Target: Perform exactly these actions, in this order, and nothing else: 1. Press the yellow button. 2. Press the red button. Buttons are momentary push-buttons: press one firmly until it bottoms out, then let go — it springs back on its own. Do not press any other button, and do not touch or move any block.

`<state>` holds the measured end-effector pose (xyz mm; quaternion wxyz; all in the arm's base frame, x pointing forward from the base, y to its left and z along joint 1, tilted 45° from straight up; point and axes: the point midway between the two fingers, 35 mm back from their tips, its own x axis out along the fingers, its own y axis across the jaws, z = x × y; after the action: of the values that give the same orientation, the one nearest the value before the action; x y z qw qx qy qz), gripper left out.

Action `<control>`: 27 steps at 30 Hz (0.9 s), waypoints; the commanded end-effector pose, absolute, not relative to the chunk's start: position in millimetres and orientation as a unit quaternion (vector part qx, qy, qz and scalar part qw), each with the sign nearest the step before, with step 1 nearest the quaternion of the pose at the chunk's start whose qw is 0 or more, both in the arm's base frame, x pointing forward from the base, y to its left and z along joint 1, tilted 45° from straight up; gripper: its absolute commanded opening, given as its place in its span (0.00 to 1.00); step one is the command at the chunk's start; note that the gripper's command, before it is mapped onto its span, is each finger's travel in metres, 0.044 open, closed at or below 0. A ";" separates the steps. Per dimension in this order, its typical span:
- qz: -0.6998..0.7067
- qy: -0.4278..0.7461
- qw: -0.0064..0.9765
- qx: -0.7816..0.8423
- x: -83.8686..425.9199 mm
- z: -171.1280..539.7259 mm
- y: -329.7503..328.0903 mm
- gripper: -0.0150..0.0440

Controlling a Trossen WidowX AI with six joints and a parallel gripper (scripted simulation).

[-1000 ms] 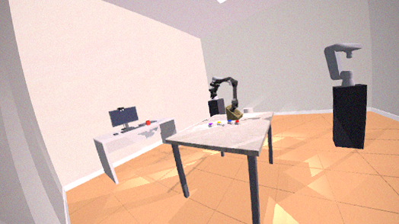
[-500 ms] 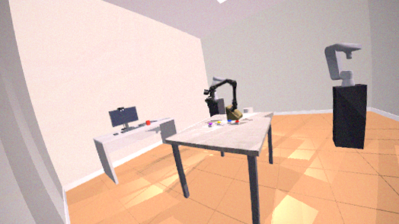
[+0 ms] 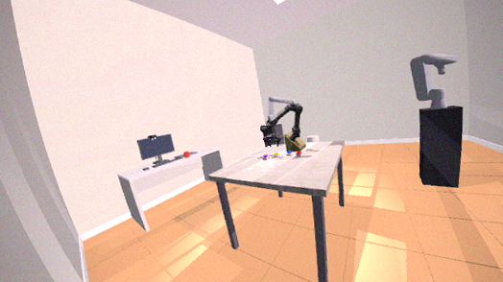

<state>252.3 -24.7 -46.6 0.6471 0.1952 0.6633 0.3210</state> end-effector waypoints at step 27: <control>0.328 0.671 0.633 0.205 238.6 -79.4 12.2 0.29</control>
<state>243.3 6.6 -74.4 0.6391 0.1980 0.6674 0.3269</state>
